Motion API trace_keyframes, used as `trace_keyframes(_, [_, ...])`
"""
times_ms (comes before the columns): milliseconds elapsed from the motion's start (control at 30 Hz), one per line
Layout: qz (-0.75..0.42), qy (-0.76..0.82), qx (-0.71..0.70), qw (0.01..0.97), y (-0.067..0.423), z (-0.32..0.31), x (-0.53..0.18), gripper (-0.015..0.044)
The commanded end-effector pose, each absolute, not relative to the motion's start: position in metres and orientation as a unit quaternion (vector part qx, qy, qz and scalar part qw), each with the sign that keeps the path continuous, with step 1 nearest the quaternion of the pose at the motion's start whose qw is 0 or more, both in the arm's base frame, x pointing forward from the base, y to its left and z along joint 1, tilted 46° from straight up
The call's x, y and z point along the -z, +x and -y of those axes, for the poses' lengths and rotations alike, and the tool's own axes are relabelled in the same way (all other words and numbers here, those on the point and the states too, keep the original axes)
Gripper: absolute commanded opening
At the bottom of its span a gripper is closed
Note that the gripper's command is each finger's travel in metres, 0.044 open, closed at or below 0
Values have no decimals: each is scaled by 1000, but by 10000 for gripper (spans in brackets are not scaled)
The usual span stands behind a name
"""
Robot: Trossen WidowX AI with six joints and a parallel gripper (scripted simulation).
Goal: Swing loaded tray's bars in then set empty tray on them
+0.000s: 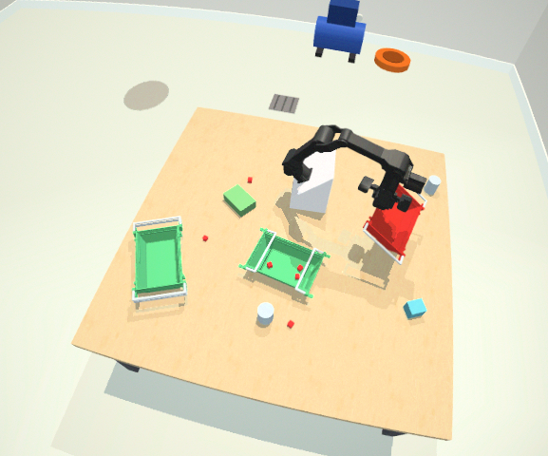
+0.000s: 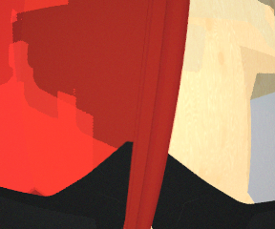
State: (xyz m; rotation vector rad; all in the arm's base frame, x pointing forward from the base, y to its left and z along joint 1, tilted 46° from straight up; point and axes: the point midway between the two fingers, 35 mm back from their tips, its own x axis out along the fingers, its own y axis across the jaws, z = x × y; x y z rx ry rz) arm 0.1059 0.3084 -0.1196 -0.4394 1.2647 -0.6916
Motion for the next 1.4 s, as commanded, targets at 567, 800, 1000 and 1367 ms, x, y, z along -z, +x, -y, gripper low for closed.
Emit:
trace_keyframes(567, [-519, -53, 391, 758, 172, -297, 62, 0])
trace_keyframes(800, [-495, -7, 420, 761, 193, -287, 45, 0])
trace_keyframes(1000, [-473, 32, 443, 761, 210, -276, 30, 0])
trace_keyframes(1367, [-428, 102, 485, 756, 239, -253, 3, 0])
